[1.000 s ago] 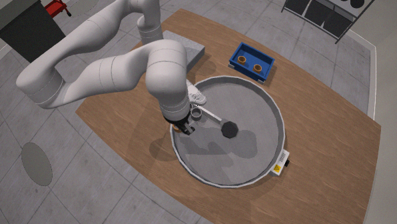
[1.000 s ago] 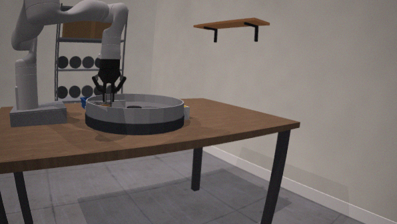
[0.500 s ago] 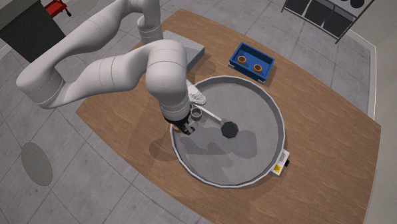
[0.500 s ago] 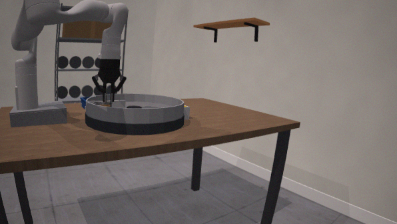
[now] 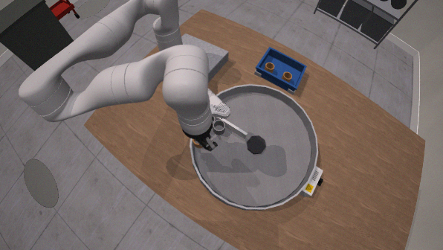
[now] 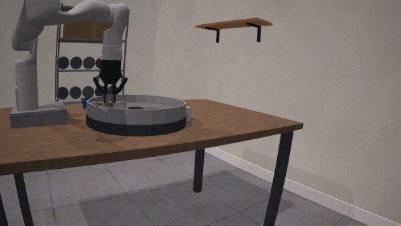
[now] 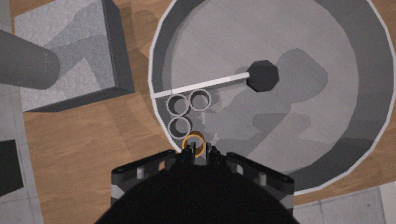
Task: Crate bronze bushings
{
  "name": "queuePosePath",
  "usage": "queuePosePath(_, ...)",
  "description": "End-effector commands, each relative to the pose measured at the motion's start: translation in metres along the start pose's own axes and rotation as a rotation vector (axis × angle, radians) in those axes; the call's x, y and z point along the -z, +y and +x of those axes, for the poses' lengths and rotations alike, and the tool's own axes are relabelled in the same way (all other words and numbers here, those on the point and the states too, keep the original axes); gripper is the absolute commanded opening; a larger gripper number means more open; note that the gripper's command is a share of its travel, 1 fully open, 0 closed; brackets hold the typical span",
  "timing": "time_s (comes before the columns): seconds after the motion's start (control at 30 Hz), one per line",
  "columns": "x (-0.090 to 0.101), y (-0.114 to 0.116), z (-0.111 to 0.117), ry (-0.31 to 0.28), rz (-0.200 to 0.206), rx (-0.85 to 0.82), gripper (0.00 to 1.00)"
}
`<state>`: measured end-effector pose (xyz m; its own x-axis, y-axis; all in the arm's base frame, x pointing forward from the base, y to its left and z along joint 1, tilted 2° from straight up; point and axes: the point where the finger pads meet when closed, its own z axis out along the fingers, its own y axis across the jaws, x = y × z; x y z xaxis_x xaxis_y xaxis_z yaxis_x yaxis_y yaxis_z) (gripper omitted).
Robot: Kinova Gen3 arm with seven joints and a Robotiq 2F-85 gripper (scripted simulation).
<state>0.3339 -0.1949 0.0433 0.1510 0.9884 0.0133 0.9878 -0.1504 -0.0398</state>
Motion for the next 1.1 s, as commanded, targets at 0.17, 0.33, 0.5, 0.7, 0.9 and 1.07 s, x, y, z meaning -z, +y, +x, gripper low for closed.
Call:
queuePosePath(0.17, -0.0050, 0.0003, 0.0005, 0.000, -0.002, -0.003, 0.18)
queuePosePath(0.33, -0.0050, 0.0003, 0.0005, 0.000, -0.002, -0.003, 0.18)
queuePosePath(0.5, -0.0071, 0.0003, 0.0002, 0.000, -0.001, -0.001, 0.18)
queuePosePath(0.7, -0.0097, 0.0003, 0.0003, 0.000, -0.001, -0.002, 0.18)
queuePosePath(0.9, -0.0097, 0.0003, 0.0003, 0.000, -0.001, -0.002, 0.18)
queuePosePath(1.07, -0.0118, 0.0003, 0.0000, 0.001, 0.000, -0.001, 0.18)
